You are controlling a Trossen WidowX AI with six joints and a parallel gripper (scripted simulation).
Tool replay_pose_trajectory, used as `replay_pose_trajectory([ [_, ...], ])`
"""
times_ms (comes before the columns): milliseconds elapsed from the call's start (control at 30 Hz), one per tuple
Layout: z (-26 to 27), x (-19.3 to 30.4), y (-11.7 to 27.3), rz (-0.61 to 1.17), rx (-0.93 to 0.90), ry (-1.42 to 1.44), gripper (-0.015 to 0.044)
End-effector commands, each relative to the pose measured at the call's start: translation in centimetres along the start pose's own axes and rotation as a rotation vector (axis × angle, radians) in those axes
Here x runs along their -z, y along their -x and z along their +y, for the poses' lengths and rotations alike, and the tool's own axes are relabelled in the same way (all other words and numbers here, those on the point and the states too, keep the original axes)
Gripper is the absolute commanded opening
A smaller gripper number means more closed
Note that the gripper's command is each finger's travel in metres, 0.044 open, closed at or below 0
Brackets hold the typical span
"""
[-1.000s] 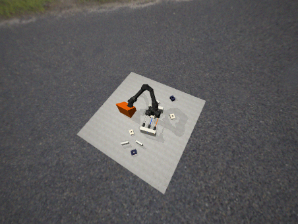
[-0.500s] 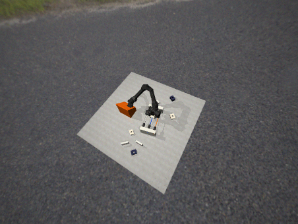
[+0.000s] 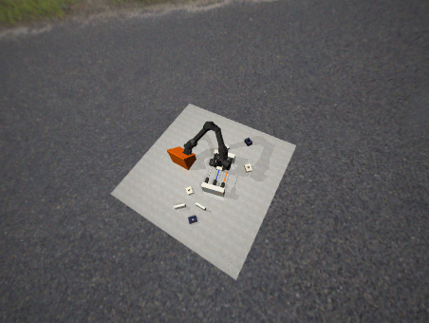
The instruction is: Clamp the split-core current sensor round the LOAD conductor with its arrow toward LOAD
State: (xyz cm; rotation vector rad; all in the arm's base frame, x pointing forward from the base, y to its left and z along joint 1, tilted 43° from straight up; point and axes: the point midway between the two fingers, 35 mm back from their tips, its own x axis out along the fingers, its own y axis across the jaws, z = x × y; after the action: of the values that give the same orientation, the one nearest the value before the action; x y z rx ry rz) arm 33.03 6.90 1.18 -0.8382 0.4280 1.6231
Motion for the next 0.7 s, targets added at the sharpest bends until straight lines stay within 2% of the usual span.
replay_pose_trajectory([
  [0, 0.0, 1.1, 0.8, 0.03, 0.015, -0.013, 0.0],
  [633, 0.0, 1.1, 0.8, 0.03, 0.015, -0.013, 0.0],
  [667, 0.0, 0.0, 0.0, 0.0, 0.0, 0.0, 0.0],
])
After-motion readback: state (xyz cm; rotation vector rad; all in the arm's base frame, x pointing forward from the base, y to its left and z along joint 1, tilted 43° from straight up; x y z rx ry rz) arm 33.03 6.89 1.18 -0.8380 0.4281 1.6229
